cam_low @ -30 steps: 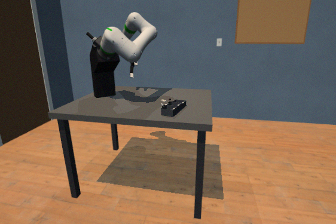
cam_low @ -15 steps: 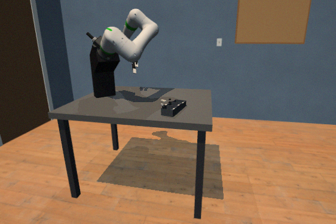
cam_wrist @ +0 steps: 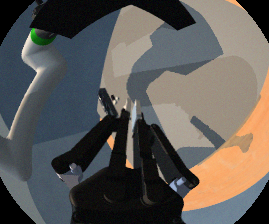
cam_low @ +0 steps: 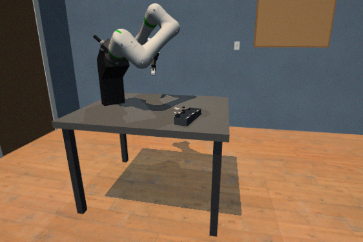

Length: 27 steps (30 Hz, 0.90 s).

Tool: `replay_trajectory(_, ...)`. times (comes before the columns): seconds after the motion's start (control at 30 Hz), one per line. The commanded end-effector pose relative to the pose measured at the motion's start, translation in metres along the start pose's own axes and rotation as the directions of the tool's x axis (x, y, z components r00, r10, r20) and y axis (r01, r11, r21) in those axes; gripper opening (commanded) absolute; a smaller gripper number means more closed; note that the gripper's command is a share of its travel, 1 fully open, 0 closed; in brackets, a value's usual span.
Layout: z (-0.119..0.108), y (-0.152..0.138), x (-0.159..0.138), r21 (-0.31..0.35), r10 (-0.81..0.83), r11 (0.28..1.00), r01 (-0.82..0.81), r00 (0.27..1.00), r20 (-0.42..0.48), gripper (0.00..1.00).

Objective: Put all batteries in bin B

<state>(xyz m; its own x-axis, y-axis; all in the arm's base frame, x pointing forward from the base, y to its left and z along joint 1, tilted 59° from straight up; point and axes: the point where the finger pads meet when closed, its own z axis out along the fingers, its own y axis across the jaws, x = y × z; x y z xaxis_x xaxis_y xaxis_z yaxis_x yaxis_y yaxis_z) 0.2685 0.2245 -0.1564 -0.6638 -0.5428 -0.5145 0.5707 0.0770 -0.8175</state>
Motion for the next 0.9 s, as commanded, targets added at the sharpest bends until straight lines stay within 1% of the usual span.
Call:
replay_trajectory(0.0,0.002,-0.005,-0.019,-0.042,0.115,0.992,-0.116,0.993,-0.028,0.05)
replay_trajectory(0.07,0.005,-0.010,-0.035,-0.066,0.205,0.976,-0.209,0.977,-0.058,0.05)
replay_trajectory(0.1,0.006,-0.010,-0.036,-0.067,0.211,0.974,-0.215,0.976,-0.061,0.05)
replay_trajectory(0.17,0.010,-0.015,-0.051,-0.084,0.297,0.949,-0.305,0.950,-0.094,0.05)
replay_trajectory(0.27,0.010,-0.015,-0.052,-0.086,0.305,0.946,-0.313,0.947,-0.097,0.05)
replay_trajectory(0.33,0.015,-0.021,-0.067,-0.097,0.388,0.911,-0.402,0.912,-0.133,0.05)
replay_trajectory(0.37,0.015,-0.021,-0.067,-0.098,0.394,0.907,-0.409,0.909,-0.136,0.05)
replay_trajectory(0.43,0.021,-0.026,-0.082,-0.102,0.473,0.864,-0.493,0.864,-0.175,0.05)
replay_trajectory(0.47,0.022,-0.026,-0.082,-0.102,0.479,0.860,-0.501,0.859,-0.178,0.05)
replay_trajectory(0.53,0.029,-0.032,-0.096,-0.100,0.552,0.808,-0.581,0.805,-0.217,0.05)
replay_trajectory(0.57,0.029,-0.032,-0.097,-0.100,0.558,0.803,-0.588,0.800,-0.220,0.05)
replay_trajectory(0.63,0.037,-0.038,-0.110,-0.091,0.623,0.745,-0.661,0.738,-0.258,0.05)
replay_trajectory(0.67,0.037,-0.038,-0.111,-0.090,0.630,0.738,-0.669,0.731,-0.263,0.05)
replay_trajectory(0.73,0.045,-0.044,-0.124,-0.074,0.686,0.676,-0.733,0.663,-0.298,0.05)
replay_trajectory(0.83,0.046,-0.044,-0.124,-0.072,0.694,0.666,-0.742,0.653,-0.304,0.05)
replay_trajectory(0.87,0.050,-0.047,-0.130,-0.062,0.721,0.631,-0.773,0.614,-0.322,0.05)
